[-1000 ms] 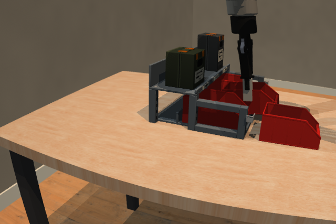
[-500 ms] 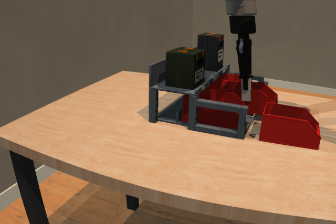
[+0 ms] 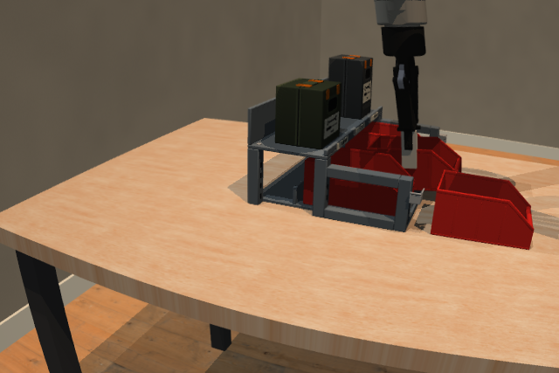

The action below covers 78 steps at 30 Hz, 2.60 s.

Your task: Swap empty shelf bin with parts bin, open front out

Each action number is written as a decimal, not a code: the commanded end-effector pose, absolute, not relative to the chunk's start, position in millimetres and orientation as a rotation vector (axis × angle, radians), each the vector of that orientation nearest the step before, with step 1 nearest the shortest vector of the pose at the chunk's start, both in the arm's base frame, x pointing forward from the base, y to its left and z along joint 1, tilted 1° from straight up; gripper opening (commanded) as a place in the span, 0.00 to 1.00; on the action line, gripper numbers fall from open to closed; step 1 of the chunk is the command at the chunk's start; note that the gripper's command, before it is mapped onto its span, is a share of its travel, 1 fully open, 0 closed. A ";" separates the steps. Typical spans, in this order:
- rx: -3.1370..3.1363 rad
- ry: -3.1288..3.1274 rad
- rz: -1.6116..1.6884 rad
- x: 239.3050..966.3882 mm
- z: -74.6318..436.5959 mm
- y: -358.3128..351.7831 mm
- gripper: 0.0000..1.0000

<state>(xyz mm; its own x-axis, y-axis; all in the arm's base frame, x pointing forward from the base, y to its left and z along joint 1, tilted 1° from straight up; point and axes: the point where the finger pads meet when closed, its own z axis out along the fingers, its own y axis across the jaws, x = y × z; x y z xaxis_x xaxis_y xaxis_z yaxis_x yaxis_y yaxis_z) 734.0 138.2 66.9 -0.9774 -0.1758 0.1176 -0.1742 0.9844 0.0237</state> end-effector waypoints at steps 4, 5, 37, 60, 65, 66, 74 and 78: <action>0.267 -3.010 -0.020 734.0 67.1 138.2 0.10; 0.267 -3.010 -0.020 734.0 67.1 138.2 0.10; 0.267 -3.022 -0.022 744.6 66.2 140.1 0.10; 0.268 -3.031 -0.023 752.3 65.6 141.5 0.10; 0.268 -3.031 -0.023 752.7 65.6 141.6 0.10; 0.268 -3.031 -0.023 752.7 65.6 141.6 0.10; 0.268 -3.031 -0.023 752.7 65.6 141.6 0.10; 0.268 -3.031 -0.023 752.7 65.6 141.6 0.10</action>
<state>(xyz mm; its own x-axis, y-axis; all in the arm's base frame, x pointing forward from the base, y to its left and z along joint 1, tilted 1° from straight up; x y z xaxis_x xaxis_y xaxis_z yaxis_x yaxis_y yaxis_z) 752.7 141.6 65.4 -0.9797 -0.1757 0.0969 -0.1742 0.9844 0.0237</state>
